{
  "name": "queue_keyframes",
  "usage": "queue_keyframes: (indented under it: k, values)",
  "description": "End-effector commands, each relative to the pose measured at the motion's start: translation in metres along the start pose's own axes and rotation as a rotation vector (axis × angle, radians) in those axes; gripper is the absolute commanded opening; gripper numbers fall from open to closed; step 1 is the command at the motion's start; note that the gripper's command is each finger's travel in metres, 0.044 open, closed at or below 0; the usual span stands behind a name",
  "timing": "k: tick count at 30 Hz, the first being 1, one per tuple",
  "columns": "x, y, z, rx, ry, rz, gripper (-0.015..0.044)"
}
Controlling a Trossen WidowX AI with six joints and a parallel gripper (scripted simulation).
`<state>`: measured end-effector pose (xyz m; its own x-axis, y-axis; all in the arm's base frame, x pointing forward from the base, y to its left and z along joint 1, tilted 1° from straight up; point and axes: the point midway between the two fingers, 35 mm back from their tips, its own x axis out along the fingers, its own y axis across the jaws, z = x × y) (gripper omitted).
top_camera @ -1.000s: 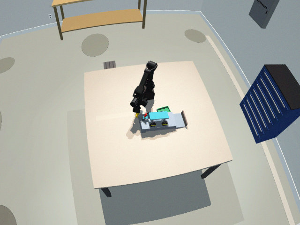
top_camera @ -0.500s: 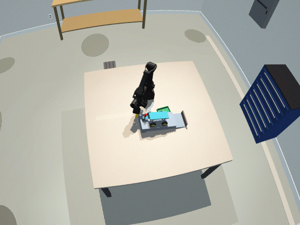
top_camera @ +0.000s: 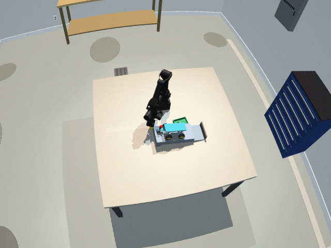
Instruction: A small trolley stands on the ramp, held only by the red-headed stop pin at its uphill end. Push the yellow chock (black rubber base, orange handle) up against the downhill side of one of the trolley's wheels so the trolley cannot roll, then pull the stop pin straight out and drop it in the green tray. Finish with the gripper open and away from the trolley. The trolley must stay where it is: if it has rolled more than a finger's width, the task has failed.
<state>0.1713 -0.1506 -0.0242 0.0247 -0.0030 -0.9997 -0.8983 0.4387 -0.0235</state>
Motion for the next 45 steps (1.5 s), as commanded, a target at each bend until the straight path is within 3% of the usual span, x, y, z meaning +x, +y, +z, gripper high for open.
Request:
queue_keyframes:
  k: [1, 9, 45]
  values:
    - [0.0, 0.0, 0.0, 0.0, 0.0, 0.0, 0.0085]
    - [-0.001, 0.0, 0.0, 0.0, 0.0, 0.0, 0.0]
    - [-0.118, 0.003, 0.0, 0.0, -0.003, -0.003, 0.0]
